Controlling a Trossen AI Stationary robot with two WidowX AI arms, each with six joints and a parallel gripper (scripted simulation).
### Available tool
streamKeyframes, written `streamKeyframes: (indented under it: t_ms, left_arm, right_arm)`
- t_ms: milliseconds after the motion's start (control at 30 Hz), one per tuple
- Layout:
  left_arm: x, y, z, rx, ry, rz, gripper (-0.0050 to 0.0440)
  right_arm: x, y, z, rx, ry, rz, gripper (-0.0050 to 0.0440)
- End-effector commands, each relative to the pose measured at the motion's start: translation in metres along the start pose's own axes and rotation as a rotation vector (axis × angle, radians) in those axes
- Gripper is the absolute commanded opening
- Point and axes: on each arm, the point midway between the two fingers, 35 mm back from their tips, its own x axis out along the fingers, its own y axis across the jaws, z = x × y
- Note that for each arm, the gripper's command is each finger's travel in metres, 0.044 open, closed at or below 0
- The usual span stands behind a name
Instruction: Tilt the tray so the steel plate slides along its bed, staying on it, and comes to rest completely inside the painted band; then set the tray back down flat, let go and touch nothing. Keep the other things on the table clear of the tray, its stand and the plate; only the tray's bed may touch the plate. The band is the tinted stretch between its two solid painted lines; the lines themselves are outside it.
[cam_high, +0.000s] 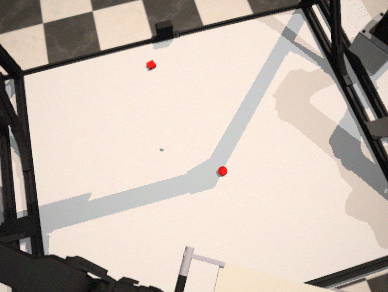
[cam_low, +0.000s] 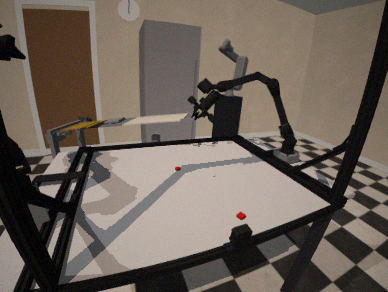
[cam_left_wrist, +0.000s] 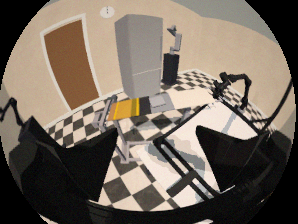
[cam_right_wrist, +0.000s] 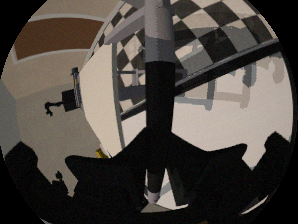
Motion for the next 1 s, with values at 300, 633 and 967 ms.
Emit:
streamKeyframes:
  t_ms: [300, 633, 967]
  left_arm:
    - [0.0004, -0.0006, 0.0004, 0.002, -0.002, -0.004, 0.0440]
    - [0.0004, -0.0006, 0.0004, 0.002, -0.002, -0.004, 0.0440]
    - [0.0004, -0.0006, 0.0004, 0.002, -0.002, -0.004, 0.0440]
  right_arm:
    - [-0.0216, 0.0244, 0.0004, 0.001, -0.002, 0.073, 0.0000]
    - [-0.0246, 0.0280, 0.0004, 0.001, -0.002, 0.080, 0.0000]
    - [-0.0196, 0.0221, 0.0004, 0.001, -0.002, 0.085, 0.0000]
